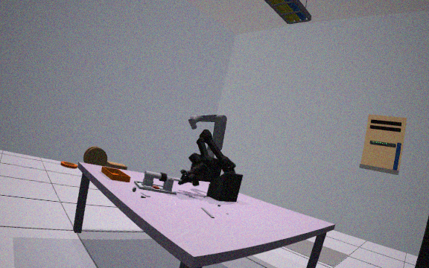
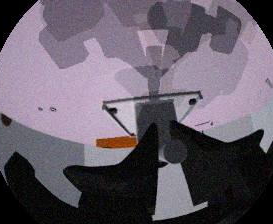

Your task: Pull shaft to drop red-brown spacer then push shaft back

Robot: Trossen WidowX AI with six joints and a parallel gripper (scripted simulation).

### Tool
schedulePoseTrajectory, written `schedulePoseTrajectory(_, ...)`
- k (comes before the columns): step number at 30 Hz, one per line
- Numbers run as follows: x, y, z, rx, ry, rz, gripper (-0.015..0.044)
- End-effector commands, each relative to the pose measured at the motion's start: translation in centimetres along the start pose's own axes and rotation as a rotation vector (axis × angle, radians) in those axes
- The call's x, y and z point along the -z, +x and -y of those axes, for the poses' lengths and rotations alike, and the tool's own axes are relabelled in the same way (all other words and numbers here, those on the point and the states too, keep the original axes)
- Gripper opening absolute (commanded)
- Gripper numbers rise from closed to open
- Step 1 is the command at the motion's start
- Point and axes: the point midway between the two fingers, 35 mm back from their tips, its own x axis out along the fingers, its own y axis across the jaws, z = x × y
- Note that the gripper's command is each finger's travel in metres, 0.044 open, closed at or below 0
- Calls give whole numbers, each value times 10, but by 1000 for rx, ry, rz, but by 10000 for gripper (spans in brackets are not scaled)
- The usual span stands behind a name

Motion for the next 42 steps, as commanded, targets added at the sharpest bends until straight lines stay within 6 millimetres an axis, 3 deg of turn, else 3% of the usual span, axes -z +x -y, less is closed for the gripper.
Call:
schedulePoseTrajectory(1, 4, 2, -1, -1, 1, -8, 0)
schedulePoseTrajectory(42, 5, 3, -1, -1, 1, -8, 0)
